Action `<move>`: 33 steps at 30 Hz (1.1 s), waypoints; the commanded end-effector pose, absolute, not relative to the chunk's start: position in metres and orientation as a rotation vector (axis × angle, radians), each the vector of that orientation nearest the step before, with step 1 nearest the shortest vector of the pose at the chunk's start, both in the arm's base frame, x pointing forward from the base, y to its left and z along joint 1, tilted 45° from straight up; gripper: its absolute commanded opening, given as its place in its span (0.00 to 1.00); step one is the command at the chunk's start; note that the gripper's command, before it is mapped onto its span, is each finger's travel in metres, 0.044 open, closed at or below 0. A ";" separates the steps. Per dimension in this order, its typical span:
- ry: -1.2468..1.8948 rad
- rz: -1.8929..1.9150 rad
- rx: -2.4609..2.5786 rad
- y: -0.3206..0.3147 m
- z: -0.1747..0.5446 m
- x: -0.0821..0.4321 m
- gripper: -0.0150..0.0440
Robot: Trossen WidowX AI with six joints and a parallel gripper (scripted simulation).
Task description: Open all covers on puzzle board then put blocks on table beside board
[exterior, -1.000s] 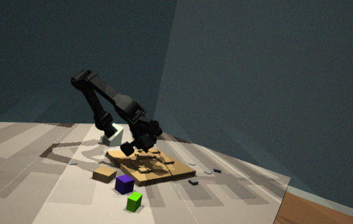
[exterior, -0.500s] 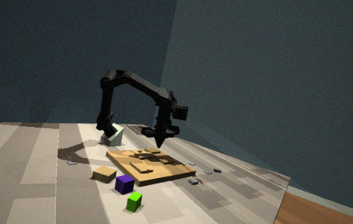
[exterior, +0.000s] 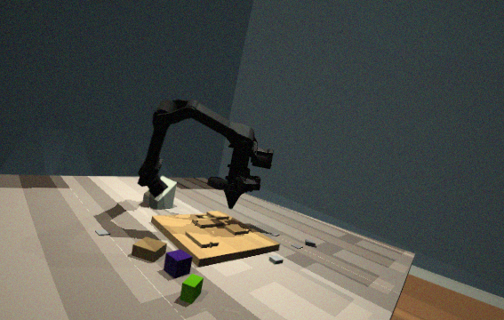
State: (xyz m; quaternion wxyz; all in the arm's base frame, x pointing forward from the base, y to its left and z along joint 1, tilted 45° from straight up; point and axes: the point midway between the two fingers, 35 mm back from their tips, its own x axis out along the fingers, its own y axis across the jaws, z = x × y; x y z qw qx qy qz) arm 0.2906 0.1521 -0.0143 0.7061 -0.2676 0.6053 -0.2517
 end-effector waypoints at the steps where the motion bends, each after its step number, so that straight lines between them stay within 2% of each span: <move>1: 1.340 -0.563 -0.595 0.152 -0.014 0.291 0.25; 33: 1.339 -0.563 -0.595 0.138 -0.030 0.296 0.25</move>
